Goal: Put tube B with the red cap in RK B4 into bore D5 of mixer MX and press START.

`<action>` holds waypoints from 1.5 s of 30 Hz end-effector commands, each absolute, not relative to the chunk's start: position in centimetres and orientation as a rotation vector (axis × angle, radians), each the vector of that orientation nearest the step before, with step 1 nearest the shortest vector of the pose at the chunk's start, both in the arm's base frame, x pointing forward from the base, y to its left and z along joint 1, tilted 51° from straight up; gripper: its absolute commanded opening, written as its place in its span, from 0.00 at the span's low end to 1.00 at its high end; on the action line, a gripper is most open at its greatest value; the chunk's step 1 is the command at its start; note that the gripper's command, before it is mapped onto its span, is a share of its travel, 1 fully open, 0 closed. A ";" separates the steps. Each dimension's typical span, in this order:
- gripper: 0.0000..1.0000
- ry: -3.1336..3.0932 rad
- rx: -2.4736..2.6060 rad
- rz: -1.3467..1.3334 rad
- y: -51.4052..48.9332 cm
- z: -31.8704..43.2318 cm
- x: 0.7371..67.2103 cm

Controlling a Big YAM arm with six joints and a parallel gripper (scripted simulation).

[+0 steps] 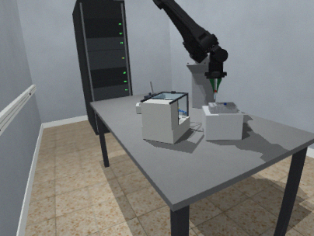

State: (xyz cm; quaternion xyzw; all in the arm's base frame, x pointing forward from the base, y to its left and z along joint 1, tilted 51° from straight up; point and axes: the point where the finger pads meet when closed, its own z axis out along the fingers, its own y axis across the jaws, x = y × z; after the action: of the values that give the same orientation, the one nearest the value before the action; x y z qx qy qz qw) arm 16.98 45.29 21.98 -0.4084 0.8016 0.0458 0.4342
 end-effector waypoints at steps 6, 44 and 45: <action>0.09 1.918 -1.201 -0.014 47.4 21.5 17.2; 0.09 1.900 -1.174 0.040 48.1 23.2 16.5; 0.09 1.900 -1.174 0.040 48.1 23.2 16.5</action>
State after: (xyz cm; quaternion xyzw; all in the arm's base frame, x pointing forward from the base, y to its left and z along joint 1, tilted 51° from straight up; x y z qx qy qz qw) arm 16.46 47.53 22.20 -0.4725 0.7688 0.0107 0.4308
